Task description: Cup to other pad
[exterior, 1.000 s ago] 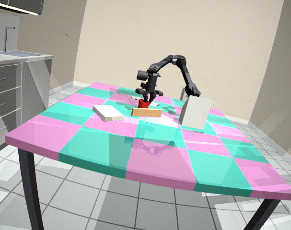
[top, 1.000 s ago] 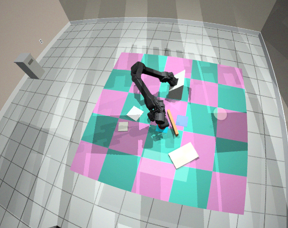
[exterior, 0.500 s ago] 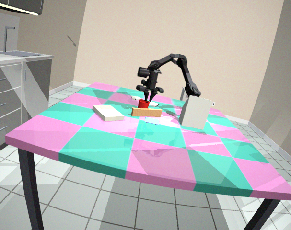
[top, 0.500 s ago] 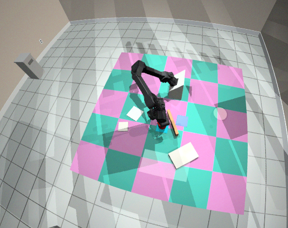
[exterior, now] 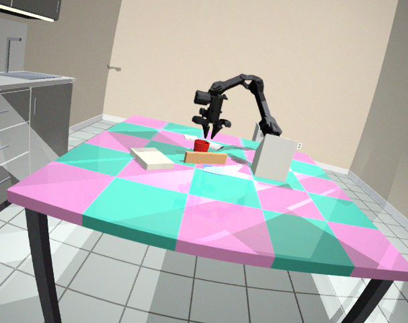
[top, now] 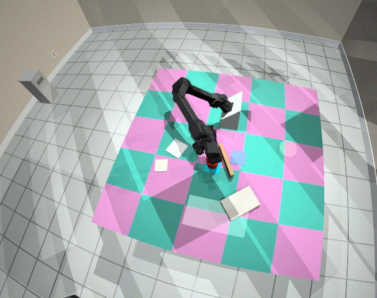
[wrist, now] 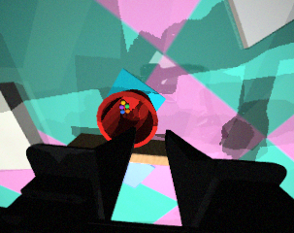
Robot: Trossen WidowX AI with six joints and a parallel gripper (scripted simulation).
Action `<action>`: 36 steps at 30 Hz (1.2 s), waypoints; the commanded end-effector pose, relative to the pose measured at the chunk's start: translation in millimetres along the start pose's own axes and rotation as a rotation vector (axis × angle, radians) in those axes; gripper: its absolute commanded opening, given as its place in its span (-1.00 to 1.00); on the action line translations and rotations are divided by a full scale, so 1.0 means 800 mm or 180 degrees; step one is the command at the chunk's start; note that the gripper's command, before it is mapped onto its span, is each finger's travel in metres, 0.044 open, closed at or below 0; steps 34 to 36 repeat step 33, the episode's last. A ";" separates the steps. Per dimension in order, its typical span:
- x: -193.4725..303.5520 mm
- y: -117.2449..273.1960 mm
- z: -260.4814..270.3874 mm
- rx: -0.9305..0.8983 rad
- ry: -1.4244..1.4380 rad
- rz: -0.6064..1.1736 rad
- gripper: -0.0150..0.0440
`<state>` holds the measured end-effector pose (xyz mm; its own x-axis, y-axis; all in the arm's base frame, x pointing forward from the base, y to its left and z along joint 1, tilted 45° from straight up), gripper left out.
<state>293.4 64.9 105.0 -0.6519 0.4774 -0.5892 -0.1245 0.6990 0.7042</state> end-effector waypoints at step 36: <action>0.000 0.074 -0.001 -0.0013 0.0003 0.0000 1.00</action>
Point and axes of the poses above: the point midway between the two fingers, 35 mm back from their tips, its own y axis back along the fingers, its own z axis across the jaws, x = y × z, the point moved 9 cm from there along y, back along the fingers, and after that the axes turned 7 degrees about y, right-handed, at the moved point
